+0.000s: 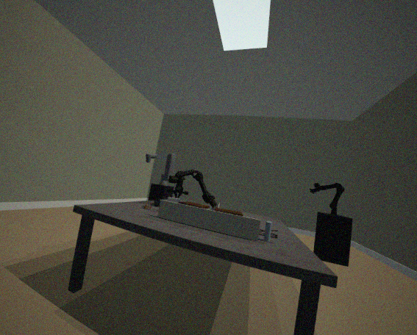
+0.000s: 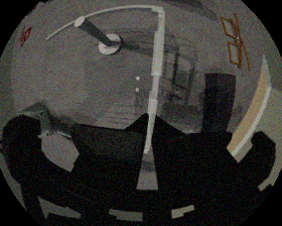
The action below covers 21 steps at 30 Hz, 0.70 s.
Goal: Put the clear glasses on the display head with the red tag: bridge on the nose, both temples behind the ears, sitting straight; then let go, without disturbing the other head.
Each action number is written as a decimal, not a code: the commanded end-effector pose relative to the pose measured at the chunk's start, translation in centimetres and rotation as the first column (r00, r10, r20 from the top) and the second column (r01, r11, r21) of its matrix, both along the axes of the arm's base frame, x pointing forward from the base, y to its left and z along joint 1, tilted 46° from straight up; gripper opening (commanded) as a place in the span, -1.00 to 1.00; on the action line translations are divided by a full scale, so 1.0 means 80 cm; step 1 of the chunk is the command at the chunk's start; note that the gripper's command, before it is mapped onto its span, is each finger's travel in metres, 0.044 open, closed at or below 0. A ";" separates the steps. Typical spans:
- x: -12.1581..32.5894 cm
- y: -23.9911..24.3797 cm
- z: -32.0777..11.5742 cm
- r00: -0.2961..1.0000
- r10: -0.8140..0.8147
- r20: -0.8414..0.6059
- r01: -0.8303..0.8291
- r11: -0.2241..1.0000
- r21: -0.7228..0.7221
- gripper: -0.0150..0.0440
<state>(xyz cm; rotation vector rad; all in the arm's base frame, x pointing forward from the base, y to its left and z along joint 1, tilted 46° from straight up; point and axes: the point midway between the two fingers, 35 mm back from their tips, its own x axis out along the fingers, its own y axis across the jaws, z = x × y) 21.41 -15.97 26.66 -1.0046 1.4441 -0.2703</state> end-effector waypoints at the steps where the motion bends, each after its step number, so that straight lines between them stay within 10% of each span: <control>1: 0.001 0.000 0.000 1.000 0.002 -0.001 -0.002 1.000 -0.001 -0.49; 21: 0.008 0.025 0.016 1.000 0.001 -0.003 -0.001 1.000 0.006 -0.49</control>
